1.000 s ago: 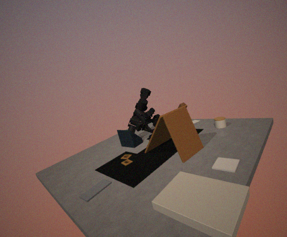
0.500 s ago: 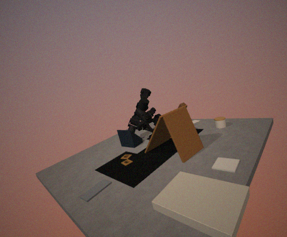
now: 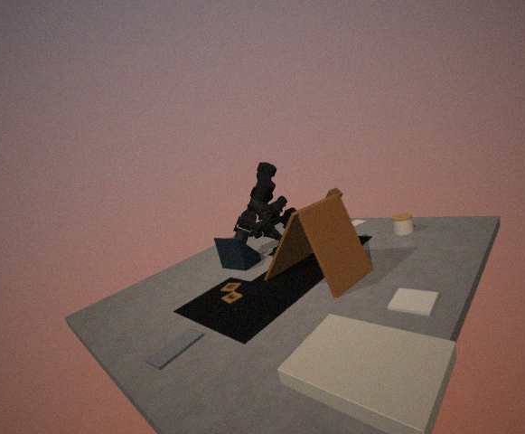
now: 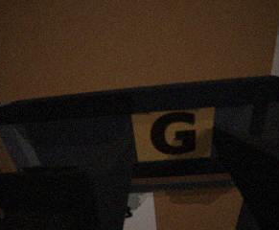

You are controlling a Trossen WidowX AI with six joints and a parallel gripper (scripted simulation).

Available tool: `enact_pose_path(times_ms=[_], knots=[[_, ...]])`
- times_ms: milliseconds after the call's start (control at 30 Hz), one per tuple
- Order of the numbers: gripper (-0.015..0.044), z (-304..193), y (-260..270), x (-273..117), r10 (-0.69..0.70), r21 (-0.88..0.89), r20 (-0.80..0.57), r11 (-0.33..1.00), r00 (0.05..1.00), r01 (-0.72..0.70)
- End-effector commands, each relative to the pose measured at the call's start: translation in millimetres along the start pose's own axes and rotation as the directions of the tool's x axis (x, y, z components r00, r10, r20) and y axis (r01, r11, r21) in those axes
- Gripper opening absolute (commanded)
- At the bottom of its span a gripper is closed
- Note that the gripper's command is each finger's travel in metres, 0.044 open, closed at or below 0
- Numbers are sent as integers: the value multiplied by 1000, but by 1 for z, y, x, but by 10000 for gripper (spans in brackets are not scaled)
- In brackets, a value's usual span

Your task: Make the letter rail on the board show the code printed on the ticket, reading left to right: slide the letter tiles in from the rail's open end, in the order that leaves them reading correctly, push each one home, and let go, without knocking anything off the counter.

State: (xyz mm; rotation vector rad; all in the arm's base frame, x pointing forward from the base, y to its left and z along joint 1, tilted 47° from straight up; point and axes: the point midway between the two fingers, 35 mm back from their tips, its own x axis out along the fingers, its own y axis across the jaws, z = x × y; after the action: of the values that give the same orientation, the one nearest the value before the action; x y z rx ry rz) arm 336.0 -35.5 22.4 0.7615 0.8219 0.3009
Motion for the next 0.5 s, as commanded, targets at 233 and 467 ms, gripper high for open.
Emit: enact_pose_path(times_ms=[233,467], knots=[[0,0,8,0,-4,2,0,1000,1000,4],[0,-1,12,0,-3,2,0,1000,1000,3]])
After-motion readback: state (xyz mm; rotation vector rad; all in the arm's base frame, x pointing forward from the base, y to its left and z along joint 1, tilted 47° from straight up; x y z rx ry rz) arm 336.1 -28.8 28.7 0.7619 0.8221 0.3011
